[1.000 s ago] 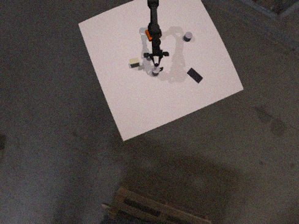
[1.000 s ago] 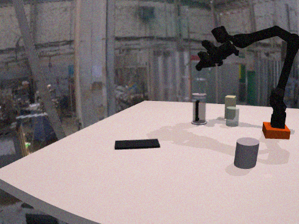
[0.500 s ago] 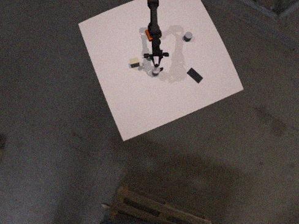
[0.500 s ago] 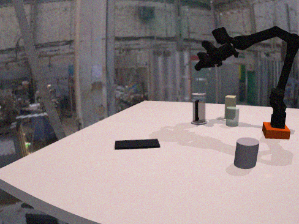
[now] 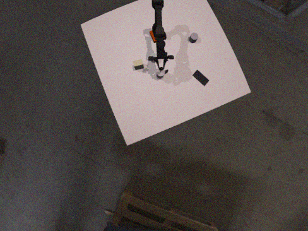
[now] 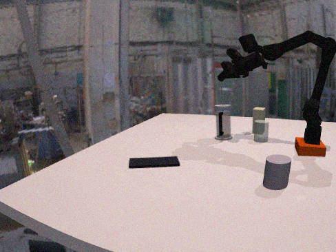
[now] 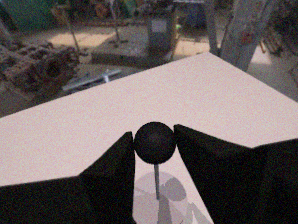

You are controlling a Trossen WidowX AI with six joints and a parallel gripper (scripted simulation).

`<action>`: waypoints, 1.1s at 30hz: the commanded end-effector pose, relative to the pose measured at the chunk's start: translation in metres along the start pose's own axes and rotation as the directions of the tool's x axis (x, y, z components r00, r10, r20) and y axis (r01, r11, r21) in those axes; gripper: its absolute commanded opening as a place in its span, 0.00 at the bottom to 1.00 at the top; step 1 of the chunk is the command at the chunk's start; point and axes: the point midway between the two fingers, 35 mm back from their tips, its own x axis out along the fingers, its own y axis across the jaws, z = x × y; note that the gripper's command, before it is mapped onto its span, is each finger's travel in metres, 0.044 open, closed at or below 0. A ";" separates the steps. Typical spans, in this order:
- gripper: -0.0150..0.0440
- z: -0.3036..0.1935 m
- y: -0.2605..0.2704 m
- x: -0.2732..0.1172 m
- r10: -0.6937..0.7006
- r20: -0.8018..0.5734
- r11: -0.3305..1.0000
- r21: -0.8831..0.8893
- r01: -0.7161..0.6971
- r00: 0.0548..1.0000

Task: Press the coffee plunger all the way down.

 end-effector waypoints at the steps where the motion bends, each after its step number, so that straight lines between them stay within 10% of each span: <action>1: 0.44 -0.030 0.000 0.013 0.001 -0.070 1.000 0.004 0.000 0.998; 33: 0.44 -0.073 0.001 0.042 0.001 -0.070 1.000 0.004 0.000 0.998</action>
